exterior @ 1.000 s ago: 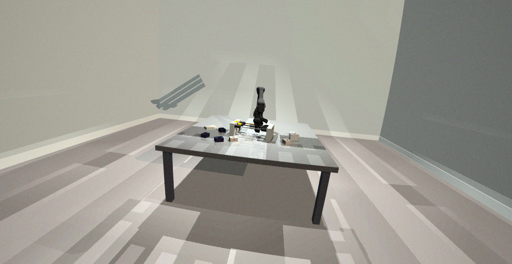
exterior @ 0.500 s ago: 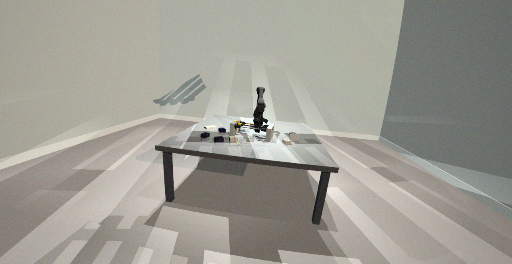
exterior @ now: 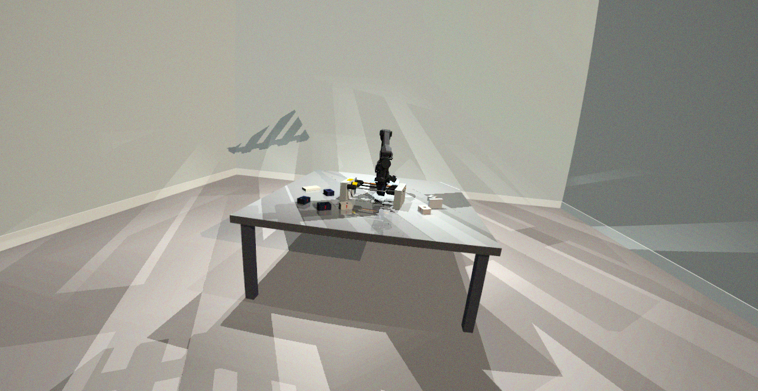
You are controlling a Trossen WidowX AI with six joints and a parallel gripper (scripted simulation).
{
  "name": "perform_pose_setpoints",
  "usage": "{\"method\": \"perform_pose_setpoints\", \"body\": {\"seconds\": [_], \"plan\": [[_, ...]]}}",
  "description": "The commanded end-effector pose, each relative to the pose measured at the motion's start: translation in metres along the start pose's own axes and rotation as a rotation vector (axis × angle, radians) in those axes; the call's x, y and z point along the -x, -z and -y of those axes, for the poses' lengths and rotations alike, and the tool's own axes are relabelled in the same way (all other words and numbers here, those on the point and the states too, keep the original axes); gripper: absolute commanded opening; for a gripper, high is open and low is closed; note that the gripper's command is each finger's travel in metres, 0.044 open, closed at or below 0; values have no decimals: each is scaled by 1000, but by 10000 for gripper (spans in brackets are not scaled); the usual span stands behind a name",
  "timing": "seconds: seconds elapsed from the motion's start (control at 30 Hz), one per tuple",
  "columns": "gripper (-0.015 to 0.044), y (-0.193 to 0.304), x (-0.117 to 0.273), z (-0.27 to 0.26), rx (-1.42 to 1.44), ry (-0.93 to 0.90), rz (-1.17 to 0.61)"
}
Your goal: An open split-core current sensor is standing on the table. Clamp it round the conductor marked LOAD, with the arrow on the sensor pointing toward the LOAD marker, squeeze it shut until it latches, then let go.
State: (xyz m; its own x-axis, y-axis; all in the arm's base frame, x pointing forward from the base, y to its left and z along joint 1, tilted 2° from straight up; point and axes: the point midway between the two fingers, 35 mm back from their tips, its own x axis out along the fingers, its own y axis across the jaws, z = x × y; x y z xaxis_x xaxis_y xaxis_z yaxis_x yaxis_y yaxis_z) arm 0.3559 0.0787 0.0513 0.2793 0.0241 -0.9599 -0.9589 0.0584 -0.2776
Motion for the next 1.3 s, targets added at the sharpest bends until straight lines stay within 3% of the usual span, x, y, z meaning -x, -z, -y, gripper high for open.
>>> {"method": "perform_pose_setpoints", "body": {"seconds": [0.0,0.27,0.63,0.97,1.27], "plan": [[0,-1,6,4,7,-61,3],[0,0,14,5,4,-209,5],[0,1,9,1,3,-177,-2],[0,0,9,-5,5,-353,1],[0,0,9,-6,4,-369,1]]}}
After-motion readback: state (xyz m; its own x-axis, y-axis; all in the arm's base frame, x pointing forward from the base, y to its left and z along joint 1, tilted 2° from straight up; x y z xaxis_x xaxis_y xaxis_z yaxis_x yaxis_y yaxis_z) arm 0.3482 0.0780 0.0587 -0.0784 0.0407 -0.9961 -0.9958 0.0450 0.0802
